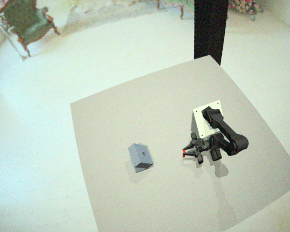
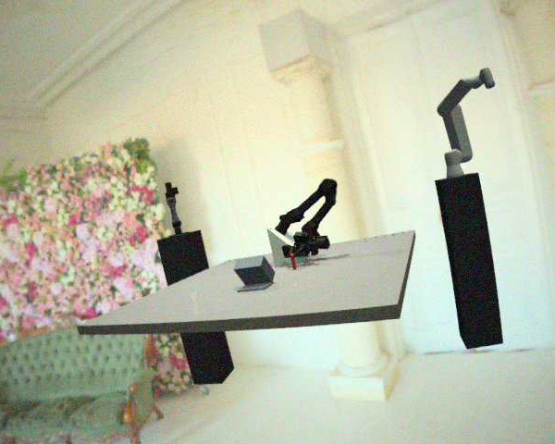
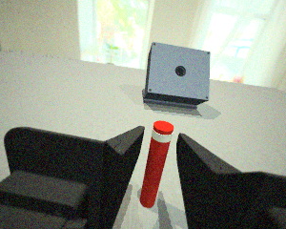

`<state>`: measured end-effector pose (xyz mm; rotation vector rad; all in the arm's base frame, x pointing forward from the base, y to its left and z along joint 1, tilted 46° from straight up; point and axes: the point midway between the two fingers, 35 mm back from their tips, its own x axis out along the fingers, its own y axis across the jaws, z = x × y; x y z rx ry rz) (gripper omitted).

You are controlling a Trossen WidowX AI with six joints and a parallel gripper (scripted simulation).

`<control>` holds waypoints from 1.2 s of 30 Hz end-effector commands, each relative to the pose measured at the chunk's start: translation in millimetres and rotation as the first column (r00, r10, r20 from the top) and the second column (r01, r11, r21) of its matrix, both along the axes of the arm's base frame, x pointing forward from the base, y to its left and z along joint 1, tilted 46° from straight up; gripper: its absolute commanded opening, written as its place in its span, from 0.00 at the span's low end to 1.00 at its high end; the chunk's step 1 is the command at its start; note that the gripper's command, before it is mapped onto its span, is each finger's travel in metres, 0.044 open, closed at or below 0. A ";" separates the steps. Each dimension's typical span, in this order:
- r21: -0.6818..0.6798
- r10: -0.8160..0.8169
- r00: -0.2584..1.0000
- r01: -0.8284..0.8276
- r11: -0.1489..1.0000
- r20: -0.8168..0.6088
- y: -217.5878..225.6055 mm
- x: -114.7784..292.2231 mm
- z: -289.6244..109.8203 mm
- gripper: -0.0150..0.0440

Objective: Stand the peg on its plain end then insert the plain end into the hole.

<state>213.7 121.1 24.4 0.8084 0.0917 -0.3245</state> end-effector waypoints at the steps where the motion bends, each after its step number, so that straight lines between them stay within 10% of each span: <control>1: -0.001 0.000 1.000 0.000 1.000 0.000 -0.1 0.0 0.0 0.47; 21: -0.001 0.000 1.000 0.000 1.000 0.000 -0.1 0.0 0.0 0.47; 33: -0.001 0.000 1.000 0.000 1.000 0.000 -0.1 0.0 0.0 1.00; 36: -0.001 0.000 1.000 0.000 1.000 0.000 -0.1 0.0 0.0 1.00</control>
